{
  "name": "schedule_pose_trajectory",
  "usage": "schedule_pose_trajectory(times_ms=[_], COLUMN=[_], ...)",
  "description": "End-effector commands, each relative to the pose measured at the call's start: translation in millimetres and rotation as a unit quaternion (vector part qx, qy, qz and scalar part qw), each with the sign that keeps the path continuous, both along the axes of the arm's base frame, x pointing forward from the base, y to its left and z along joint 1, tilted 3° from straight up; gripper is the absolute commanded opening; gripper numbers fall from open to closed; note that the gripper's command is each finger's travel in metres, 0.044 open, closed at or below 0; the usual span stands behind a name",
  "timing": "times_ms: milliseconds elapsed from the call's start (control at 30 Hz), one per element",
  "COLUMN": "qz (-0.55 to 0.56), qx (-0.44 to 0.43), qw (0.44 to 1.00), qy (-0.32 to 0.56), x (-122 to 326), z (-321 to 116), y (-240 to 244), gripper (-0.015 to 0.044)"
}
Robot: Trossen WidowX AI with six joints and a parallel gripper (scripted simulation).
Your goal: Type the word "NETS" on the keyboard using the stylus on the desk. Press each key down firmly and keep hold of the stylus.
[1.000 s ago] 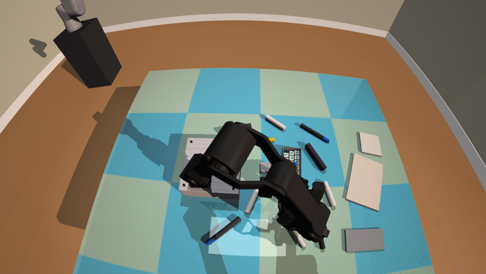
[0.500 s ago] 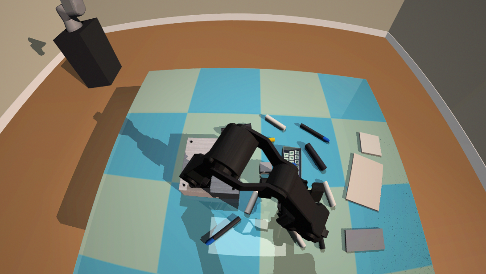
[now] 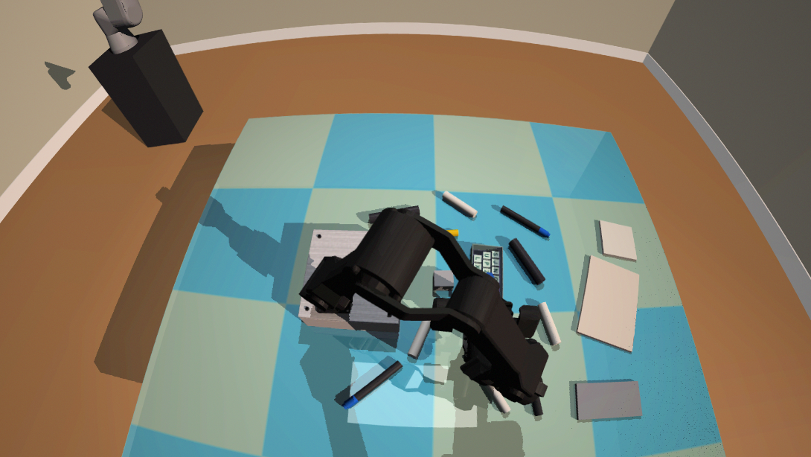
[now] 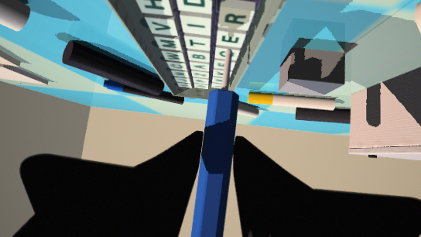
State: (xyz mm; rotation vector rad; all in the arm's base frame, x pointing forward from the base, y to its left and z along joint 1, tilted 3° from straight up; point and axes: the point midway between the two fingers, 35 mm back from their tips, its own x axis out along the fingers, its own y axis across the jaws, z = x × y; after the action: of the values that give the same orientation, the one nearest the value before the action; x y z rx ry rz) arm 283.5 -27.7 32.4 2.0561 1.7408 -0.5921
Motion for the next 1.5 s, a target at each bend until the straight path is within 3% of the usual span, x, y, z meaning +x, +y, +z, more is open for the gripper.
schedule_pose_trajectory(times_ms=[0,967,1467], qz=[0.001,0.001,0.001], qx=[0.0,0.0,0.0], qw=[1.0,1.0,1.0], qy=[0.001,0.001,0.001], x=[-1,-1,-1], z=[-2,-13,14], y=[0,0,1], gripper=[0.0081,0.0081,0.0081])
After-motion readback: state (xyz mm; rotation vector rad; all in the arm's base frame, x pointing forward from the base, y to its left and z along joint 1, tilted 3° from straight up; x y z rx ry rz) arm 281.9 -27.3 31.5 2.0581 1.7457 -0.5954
